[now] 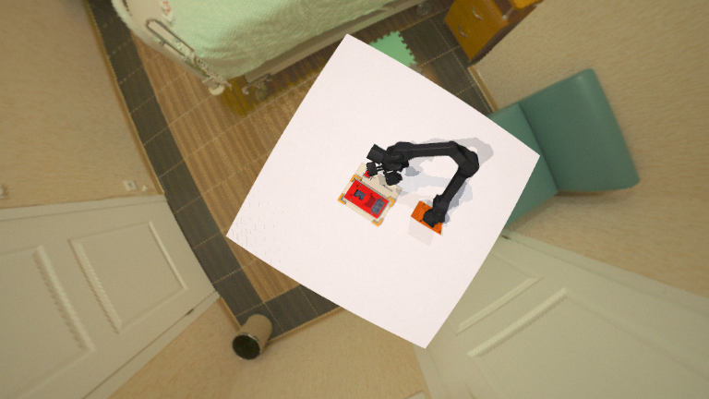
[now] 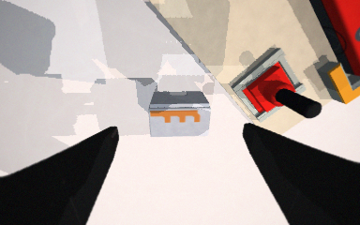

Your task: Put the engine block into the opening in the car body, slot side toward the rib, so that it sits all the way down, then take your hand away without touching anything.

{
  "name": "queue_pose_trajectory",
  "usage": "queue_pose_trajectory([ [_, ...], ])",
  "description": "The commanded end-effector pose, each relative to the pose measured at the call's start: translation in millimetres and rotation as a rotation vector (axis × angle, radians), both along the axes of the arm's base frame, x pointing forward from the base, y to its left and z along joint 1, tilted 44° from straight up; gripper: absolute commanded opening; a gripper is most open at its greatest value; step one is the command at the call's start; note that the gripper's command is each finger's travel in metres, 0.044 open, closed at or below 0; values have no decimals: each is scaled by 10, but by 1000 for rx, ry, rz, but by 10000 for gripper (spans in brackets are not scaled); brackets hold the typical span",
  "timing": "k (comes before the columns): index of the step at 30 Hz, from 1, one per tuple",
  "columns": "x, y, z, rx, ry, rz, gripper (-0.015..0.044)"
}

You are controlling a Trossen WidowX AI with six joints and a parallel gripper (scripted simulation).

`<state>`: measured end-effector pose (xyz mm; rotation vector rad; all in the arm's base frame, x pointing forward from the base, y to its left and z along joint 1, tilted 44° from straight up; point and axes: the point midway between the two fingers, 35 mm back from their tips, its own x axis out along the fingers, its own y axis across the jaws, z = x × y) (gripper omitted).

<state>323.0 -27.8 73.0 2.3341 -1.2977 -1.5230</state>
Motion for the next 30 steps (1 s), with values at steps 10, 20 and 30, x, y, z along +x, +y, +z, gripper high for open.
queue_pose_trajectory([
  [10, 0, 0, -3, 0, 1, 2, 440],
  [20, -4, 28, 25, 46, -197, -211, 440],
  [30, -8, 61, 58, 99, -430, -462, 440],
])
